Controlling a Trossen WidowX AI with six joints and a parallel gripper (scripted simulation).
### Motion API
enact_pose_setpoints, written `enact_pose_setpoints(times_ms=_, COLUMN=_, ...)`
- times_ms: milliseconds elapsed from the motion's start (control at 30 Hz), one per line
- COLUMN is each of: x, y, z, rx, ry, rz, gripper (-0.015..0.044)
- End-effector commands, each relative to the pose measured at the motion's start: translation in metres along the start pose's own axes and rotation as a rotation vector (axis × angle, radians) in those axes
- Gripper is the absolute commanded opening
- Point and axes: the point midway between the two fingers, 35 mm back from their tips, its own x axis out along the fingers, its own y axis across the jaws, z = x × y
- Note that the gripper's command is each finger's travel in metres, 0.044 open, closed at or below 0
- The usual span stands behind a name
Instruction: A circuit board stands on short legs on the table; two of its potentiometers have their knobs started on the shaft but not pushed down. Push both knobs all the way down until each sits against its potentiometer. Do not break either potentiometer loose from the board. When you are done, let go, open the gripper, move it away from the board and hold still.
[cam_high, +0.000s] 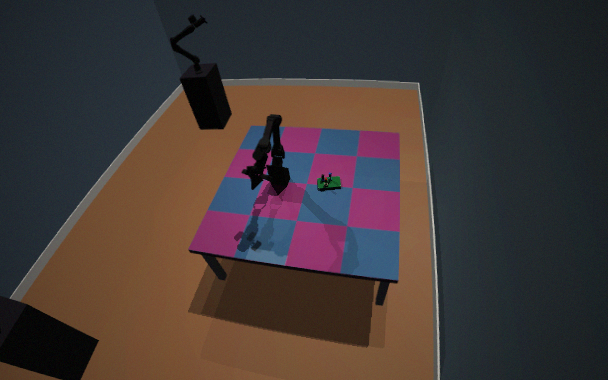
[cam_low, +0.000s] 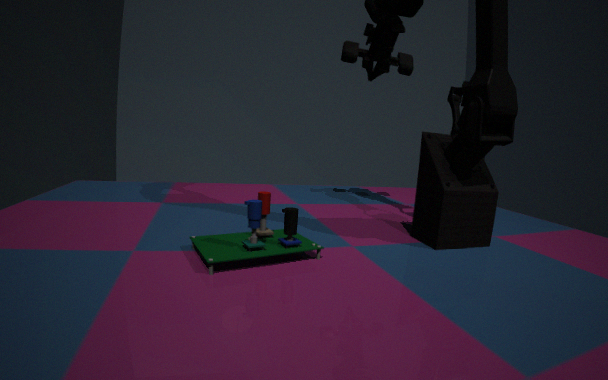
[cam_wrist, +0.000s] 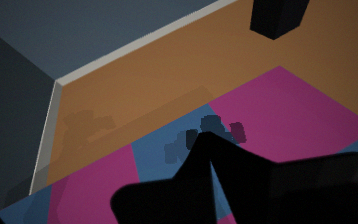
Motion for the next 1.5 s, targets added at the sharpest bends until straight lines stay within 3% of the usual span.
enact_pose_setpoints(times_ms=0, x=-0.012, y=0.026, z=-0.014, rx=-0.109, ry=0.025, rz=0.051, gripper=0.0)
enact_pose_setpoints(times_ms=800, x=-0.088, y=0.158, z=-0.152, rx=-0.859, ry=0.201, rz=0.36, gripper=0.0)
enact_pose_setpoints(times_ms=1467, x=-0.17, y=0.195, z=-0.307, rx=-1.437, ry=0.412, rz=0.636, gripper=0.0)
